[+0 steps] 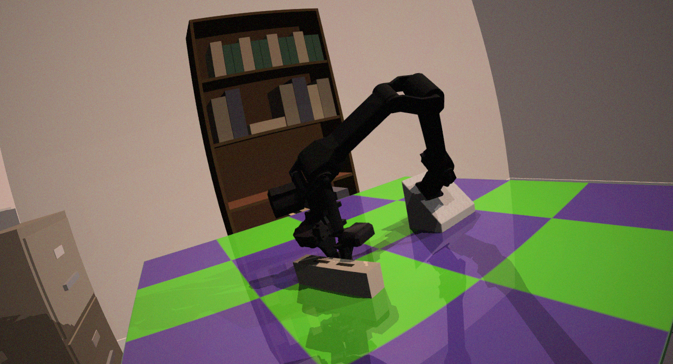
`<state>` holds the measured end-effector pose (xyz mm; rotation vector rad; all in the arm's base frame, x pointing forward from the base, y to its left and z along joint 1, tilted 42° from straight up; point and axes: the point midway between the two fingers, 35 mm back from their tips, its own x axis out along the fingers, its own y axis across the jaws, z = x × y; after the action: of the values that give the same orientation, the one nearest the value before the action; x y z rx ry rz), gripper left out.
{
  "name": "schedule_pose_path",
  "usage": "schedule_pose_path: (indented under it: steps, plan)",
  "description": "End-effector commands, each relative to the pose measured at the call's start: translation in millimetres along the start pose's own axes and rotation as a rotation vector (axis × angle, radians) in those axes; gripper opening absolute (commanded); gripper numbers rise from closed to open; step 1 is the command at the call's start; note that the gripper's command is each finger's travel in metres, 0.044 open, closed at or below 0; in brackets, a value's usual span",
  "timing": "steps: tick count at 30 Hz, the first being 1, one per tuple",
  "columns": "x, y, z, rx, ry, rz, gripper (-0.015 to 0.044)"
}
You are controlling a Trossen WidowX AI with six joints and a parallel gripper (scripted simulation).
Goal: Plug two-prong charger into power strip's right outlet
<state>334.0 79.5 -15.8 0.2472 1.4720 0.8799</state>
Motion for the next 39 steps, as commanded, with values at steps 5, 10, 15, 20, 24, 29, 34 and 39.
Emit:
schedule_pose_path:
  steps: [5, 10, 15, 20, 24, 29, 34, 39]
  plan:
    - [-1.9, -0.1, 9.7, -0.011, -0.015, -0.004, 0.0000]
    - [-2.1, -0.1, 11.7, -0.011, -0.015, -0.004, 0.0000]
    - [-2.3, 0.0, 13.7, -0.011, -0.015, -0.004, 0.0000]
    - [-2.5, 0.0, 15.7, -0.011, -0.015, -0.004, 0.0000]
    - [-2.6, 0.1, 17.3, -0.011, -0.016, -0.004, 0.0000]
    - [-2.7, 0.2, 19.3, -0.011, -0.016, -0.004, 0.0000]
    - [-2.7, 0.2, 20.1, -0.011, -0.016, -0.004, 0.0000]
    - [-2.6, 0.2, 19.7, -0.011, -0.016, -0.004, 0.0000]
